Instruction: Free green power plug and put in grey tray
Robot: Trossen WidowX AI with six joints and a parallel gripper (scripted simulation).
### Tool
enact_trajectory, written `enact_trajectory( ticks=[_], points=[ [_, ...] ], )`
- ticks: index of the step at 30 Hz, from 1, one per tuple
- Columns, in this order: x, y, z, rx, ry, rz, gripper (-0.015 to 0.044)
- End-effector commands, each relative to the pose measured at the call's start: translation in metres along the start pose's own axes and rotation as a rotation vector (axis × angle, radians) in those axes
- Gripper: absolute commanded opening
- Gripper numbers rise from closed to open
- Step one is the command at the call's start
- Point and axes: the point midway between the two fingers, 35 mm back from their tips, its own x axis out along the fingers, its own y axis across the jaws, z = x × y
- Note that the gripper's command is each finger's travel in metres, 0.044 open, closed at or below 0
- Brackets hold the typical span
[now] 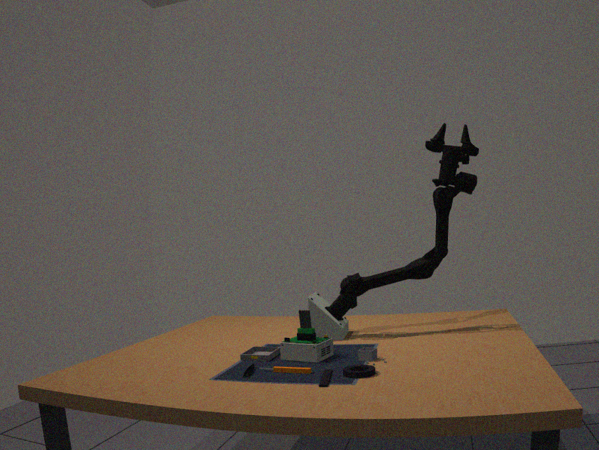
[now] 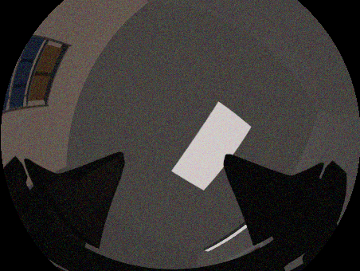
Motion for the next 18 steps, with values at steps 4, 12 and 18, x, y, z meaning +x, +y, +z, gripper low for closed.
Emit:
enact_trajectory(
  ticks=[4, 12, 18],
  points=[
    [0.001, -0.002, -0.003, -0.001, 0.009, -0.002, 0.0430],
    [0.009, -0.032, -0.062, -0.032, 0.182, -0.057, 0.0430],
    [0.009, -0.054, -0.117, -0.052, 0.341, -0.089, 0.0430]
  ],
)
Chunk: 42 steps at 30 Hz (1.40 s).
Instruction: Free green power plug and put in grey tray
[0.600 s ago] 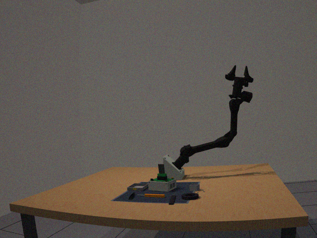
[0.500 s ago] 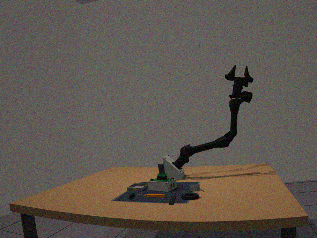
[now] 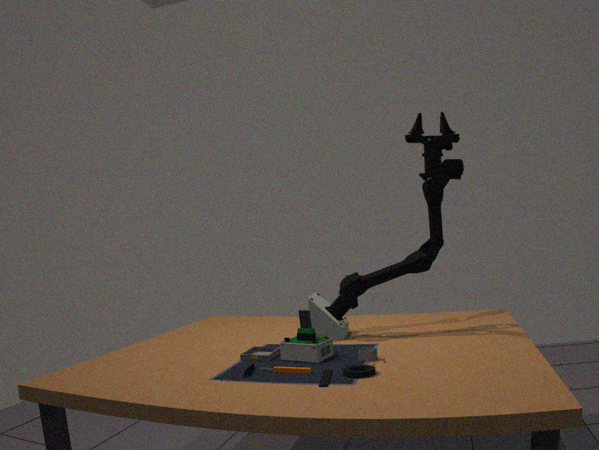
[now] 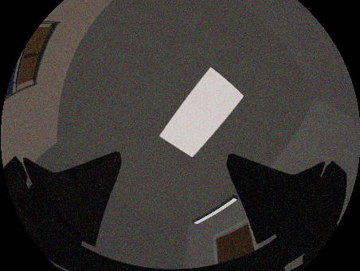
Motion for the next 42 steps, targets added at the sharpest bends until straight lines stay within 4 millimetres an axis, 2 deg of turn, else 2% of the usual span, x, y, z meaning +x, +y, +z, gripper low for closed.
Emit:
enact_trajectory(
  ticks=[1, 6, 10, 13, 19, 22, 27, 33, 37, 42],
  points=[
    [0.009, -0.016, -0.042, -0.033, 0.123, -0.026, 0.0430],
    [0.015, -0.041, -0.117, -0.083, 0.349, -0.059, 0.0430],
    [0.015, -0.046, -0.136, -0.091, 0.400, -0.061, 0.0430],
    [0.012, -0.056, -0.166, -0.116, 0.490, -0.072, 0.0430],
    [-0.005, -0.078, -0.239, -0.162, 0.727, -0.089, 0.0430],
    [-0.021, -0.088, -0.280, -0.198, 0.871, -0.083, 0.0430],
    [-0.063, -0.104, -0.352, -0.241, 1.144, -0.059, 0.0430],
    [-0.134, -0.120, -0.427, -0.292, 1.508, 0.014, 0.0430],
    [-0.192, -0.127, -0.464, -0.302, 1.762, 0.085, 0.0430],
    [-0.273, -0.130, -0.494, -0.277, 2.095, 0.197, 0.0430]
  ],
)
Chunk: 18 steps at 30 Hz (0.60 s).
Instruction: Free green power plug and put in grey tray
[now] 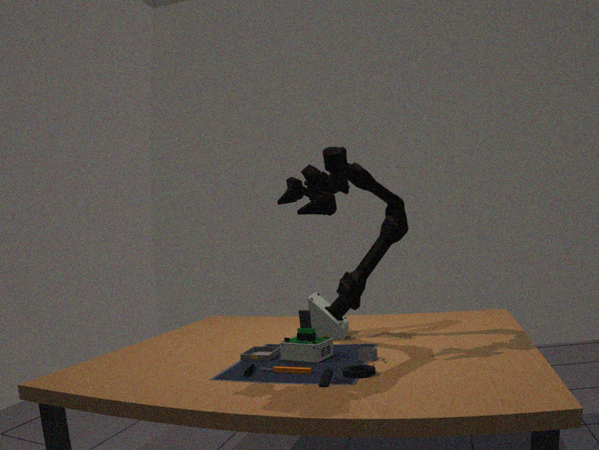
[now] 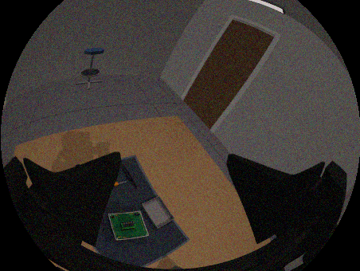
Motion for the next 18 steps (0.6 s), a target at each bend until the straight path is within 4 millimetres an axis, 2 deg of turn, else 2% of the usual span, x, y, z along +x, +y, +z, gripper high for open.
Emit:
enact_trajectory(
  ticks=[1, 6, 11, 13, 18],
  points=[
    [0.040, 0.018, -0.060, -0.059, 0.272, 0.110, 0.0430],
    [0.067, 0.046, -0.135, -0.108, 0.608, 0.273, 0.0430],
    [0.070, 0.073, -0.204, -0.117, 0.936, 0.464, 0.0430],
    [0.068, 0.080, -0.219, -0.109, 1.015, 0.514, 0.0430],
    [0.067, 0.080, -0.221, -0.107, 1.026, 0.521, 0.0430]
  ],
)
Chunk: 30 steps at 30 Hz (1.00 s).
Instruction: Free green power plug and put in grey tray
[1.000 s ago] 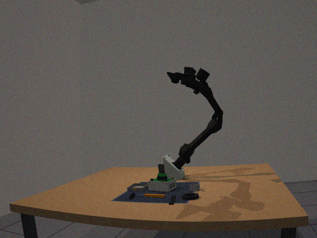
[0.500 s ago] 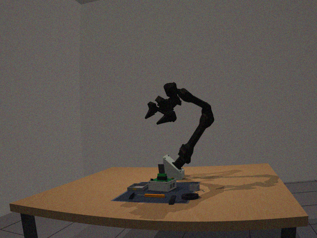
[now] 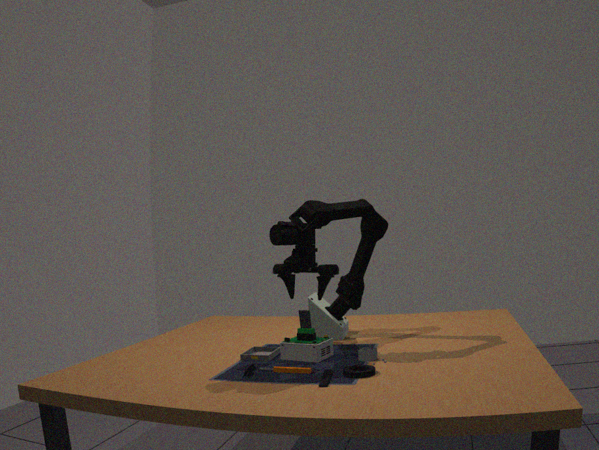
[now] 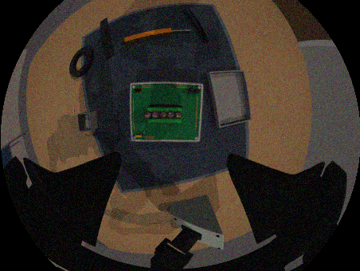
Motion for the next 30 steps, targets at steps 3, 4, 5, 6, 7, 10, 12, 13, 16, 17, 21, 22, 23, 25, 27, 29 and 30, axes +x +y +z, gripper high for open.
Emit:
enact_trajectory(
  ticks=[3, 4, 5, 6, 7, 10, 12, 13, 16, 17, 21, 22, 23, 25, 27, 29, 30],
  points=[
    [0.000, 0.000, 0.000, 0.000, 0.000, 0.000, 0.0430],
    [0.001, 0.002, -0.002, -0.001, 0.007, 0.007, 0.0430],
    [0.002, 0.004, -0.004, -0.002, 0.015, 0.016, 0.0430],
    [0.003, 0.007, -0.006, -0.003, 0.025, 0.027, 0.0430],
    [0.004, 0.008, -0.008, -0.003, 0.029, 0.032, 0.0430],
    [0.009, 0.008, -0.007, -0.004, 0.029, 0.032, 0.0430],
    [0.019, 0.008, -0.008, -0.004, 0.029, 0.032, 0.0430],
    [0.026, 0.009, -0.008, -0.004, 0.029, 0.033, 0.0430],
    [0.033, 0.009, -0.008, -0.004, 0.029, 0.033, 0.0430],
    [0.033, 0.009, -0.008, -0.004, 0.029, 0.033, 0.0430],
    [0.033, 0.009, 0.000, -0.004, 0.028, 0.033, 0.0430],
    [0.033, 0.009, 0.005, -0.005, 0.028, 0.033, 0.0430],
    [0.033, 0.009, 0.012, -0.005, 0.027, 0.033, 0.0430],
    [0.034, 0.010, 0.022, -0.006, 0.027, 0.033, 0.0430],
    [0.034, 0.010, 0.026, -0.006, 0.027, 0.033, 0.0430],
    [0.034, 0.010, 0.026, -0.006, 0.027, 0.033, 0.0430],
    [0.034, 0.010, 0.026, -0.006, 0.027, 0.033, 0.0430]
  ],
)
